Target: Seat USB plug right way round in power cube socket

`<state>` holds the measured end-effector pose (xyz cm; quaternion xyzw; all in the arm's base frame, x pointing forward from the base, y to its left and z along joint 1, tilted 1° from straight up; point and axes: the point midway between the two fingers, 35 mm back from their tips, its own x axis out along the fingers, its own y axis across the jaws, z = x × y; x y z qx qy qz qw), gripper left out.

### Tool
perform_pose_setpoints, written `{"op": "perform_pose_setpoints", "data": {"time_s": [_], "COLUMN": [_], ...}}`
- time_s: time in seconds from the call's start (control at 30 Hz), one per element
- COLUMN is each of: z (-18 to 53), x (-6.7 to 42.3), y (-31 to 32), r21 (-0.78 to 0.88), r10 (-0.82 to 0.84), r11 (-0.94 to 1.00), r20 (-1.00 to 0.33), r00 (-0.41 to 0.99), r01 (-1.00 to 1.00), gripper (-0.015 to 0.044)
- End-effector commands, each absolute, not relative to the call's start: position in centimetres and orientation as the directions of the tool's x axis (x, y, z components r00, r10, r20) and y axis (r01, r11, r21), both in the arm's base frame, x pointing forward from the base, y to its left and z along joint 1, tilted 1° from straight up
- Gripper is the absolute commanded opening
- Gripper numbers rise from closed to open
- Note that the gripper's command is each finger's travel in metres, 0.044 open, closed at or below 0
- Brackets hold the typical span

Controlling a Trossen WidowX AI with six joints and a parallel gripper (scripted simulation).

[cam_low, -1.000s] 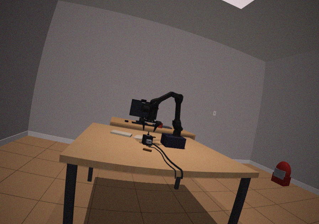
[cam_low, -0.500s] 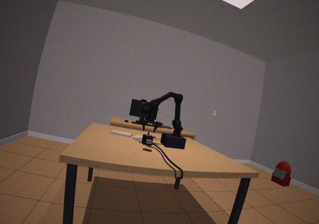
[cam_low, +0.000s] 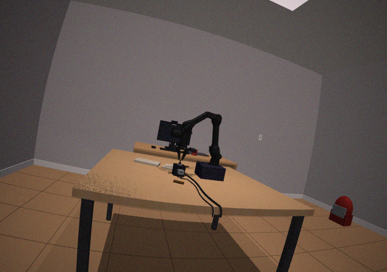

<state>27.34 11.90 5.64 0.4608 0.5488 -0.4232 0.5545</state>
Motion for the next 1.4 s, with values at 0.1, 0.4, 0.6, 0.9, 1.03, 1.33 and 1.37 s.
{"op": "perform_pose_setpoints", "data": {"time_s": [0.1,0.4,0.6,0.9,1.03,1.33,1.37], "z": [5.7,5.7,5.7,6.3,6.5,7.1,7.2], "x": [27.4,27.4,27.4,27.3,27.3,27.3,27.3], "y": [11.9,11.9,11.9,11.9,11.9,11.9,11.9], "r21": [0.048,0.048,0.047,0.047,0.047,0.047,0.047], "r10": [0.037,0.037,0.036,0.036,0.036,0.036,0.036], "r11": [0.217,0.217,0.217,0.217,0.217,0.217,0.217], "r20": [-0.998,-0.998,-0.999,-0.999,-0.999,-0.999,-0.999], "r00": [0.041,0.041,0.040,0.040,0.040,0.040,0.040], "r01": [0.975,0.975,0.975,0.975,0.975,0.975,0.975], "gripper": [0.0000,0.0000,0.0000,0.0000,0.0000,0.0000,0.0000]}}
